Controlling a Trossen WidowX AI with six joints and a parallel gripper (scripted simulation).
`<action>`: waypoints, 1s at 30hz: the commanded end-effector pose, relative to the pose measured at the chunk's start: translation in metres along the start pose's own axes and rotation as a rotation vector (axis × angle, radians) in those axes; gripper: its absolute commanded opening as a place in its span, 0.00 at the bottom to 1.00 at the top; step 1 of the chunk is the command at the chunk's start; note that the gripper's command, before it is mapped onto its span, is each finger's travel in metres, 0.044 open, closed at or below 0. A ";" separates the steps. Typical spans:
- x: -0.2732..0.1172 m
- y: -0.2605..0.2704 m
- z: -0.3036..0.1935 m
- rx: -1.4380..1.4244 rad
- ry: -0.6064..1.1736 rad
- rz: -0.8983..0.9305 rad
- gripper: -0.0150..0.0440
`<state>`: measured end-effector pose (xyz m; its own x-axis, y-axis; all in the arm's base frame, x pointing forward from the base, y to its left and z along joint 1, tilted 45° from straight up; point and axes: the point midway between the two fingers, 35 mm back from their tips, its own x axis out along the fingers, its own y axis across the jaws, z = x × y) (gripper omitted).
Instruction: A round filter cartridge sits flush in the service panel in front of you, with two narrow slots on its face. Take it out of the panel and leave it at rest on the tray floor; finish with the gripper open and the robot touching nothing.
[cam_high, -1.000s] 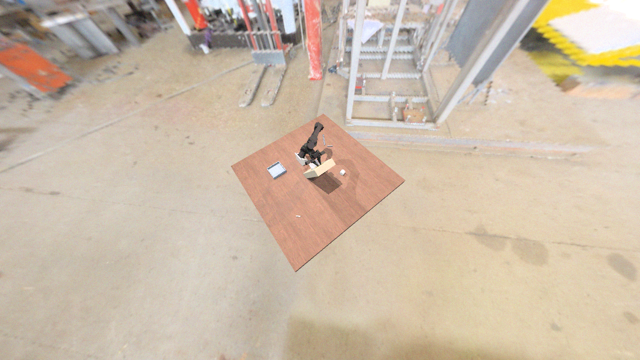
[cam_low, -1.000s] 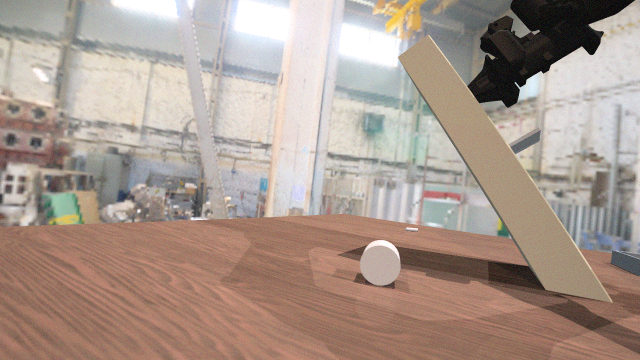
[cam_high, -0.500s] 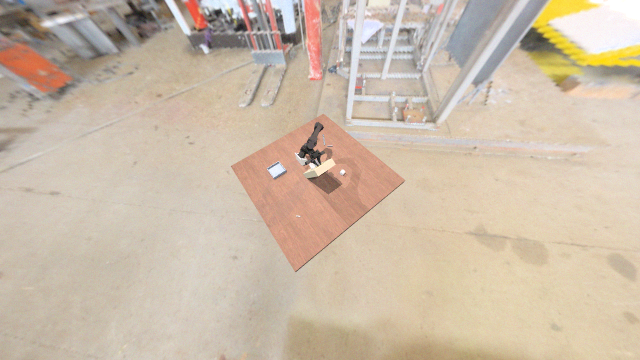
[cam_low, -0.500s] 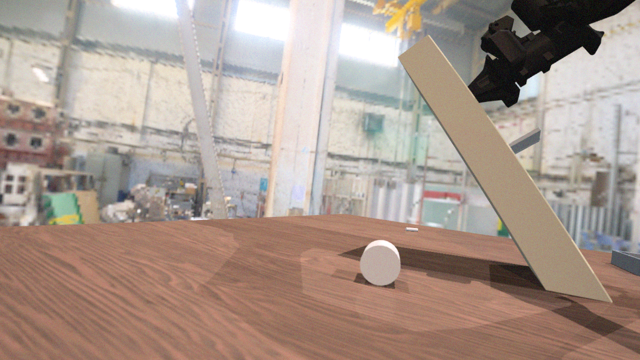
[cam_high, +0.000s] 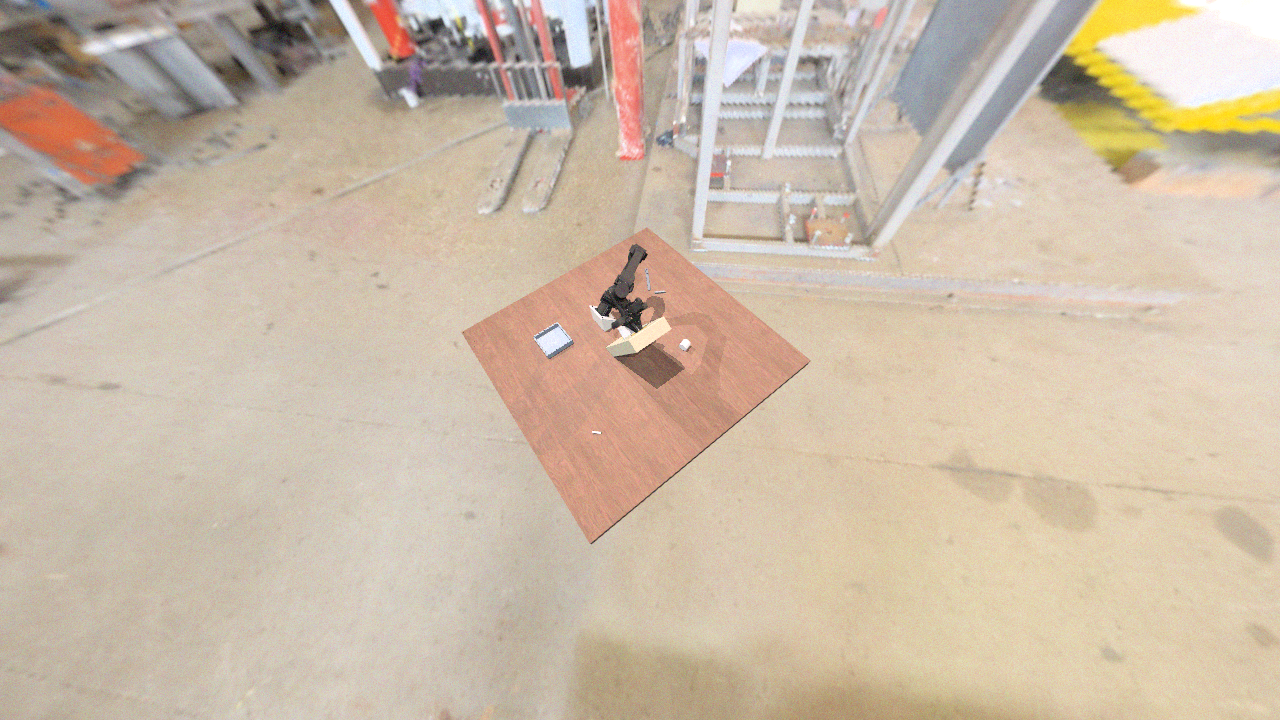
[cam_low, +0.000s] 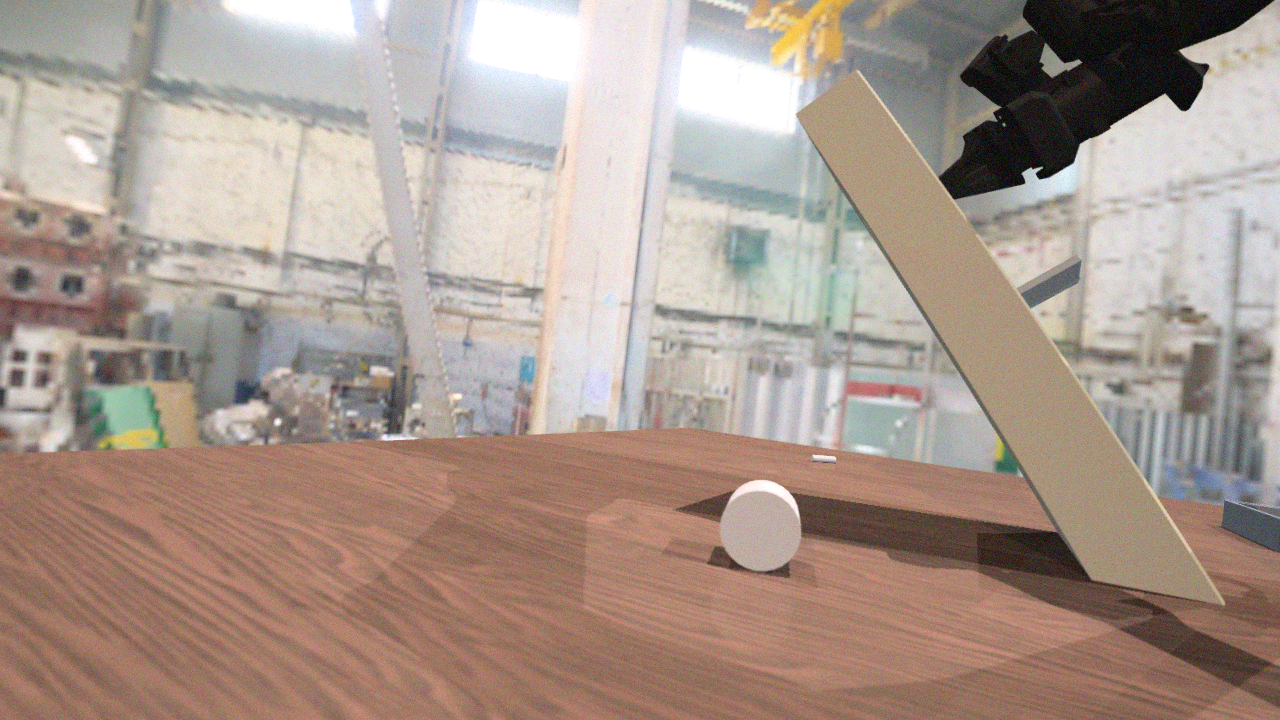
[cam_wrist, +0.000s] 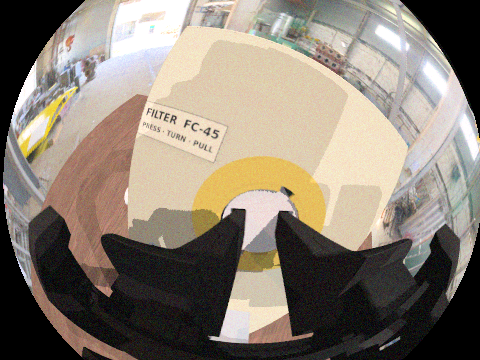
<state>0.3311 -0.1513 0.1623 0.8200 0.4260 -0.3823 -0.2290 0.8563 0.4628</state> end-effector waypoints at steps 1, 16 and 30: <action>0.009 0.001 -0.001 -0.170 0.017 -0.001 0.25; 0.011 0.001 -0.001 -0.693 0.017 0.003 0.25; 0.013 0.001 -0.001 -1.182 0.016 0.007 0.25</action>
<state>0.3311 -0.1496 0.1619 0.8216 0.4287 -0.3757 -0.5656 0.6949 -0.4440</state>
